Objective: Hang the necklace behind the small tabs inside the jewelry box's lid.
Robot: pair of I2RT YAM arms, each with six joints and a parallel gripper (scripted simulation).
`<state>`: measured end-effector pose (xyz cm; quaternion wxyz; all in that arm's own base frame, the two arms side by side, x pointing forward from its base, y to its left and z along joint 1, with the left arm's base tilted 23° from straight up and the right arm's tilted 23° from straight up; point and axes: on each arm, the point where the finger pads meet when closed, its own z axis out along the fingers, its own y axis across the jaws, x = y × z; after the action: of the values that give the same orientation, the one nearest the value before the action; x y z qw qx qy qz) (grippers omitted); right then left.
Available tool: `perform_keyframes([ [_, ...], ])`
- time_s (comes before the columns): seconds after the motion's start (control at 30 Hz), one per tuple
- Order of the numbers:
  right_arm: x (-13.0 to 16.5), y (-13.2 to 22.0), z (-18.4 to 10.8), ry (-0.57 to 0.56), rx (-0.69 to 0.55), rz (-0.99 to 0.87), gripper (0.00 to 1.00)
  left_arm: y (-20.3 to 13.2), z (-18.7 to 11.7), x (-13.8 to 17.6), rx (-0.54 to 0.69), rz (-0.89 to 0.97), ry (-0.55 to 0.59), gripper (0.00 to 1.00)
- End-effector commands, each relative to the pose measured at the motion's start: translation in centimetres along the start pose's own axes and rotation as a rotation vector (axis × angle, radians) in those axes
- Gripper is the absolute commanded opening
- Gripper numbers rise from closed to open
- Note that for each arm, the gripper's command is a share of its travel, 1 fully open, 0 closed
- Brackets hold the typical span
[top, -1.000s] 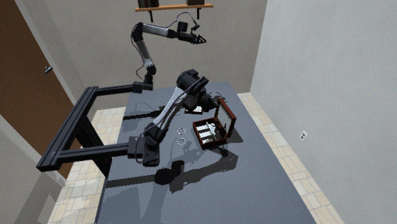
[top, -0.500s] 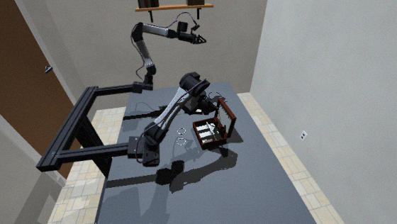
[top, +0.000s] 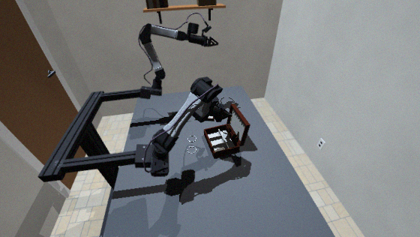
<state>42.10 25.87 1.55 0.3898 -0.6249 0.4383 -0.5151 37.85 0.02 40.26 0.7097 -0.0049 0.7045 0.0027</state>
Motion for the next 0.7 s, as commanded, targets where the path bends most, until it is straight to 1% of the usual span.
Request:
perform_keyframes([
  [0.0,-0.9,-0.8,0.0,-0.021,0.030,0.015,0.03,0.1,-0.4,-2.2,-0.007,0.007,-0.048,1.00],
  [0.2,-1.0,0.5,-0.5,-0.028,0.003,-0.011,0.03,0.1,-0.4,-2.2,-0.007,0.007,-0.048,1.00],
  [0.33,-0.7,0.1,-0.3,-0.021,0.006,-0.006,0.03,0.2,-0.4,-2.2,-0.007,0.007,-0.048,1.00],
  [0.37,-0.5,-0.2,0.3,-0.012,0.013,0.004,0.03,0.2,-0.4,-2.2,-0.007,0.007,-0.048,1.00],
  [0.4,-0.4,0.5,0.7,-0.007,0.003,-0.002,0.03,0.2,-0.4,-2.2,-0.007,0.007,-0.048,1.00],
  [0.5,-0.3,-0.1,0.9,-0.007,0.011,0.004,0.03,0.1,-0.4,-2.2,-0.007,0.007,-0.048,1.00],
  [0.6,-0.2,0.0,1.1,-0.006,0.015,0.007,0.03,0.2,-0.4,-2.2,-0.007,0.007,-0.048,1.00],
  [0.63,-0.3,0.5,1.2,-0.008,0.007,0.001,0.03,0.2,-0.4,-2.2,-0.007,0.007,-0.048,1.00],
  [0.67,-0.3,0.2,1.3,-0.007,0.012,0.005,0.03,0.2,-0.4,-2.2,-0.007,0.007,-0.048,1.00],
])
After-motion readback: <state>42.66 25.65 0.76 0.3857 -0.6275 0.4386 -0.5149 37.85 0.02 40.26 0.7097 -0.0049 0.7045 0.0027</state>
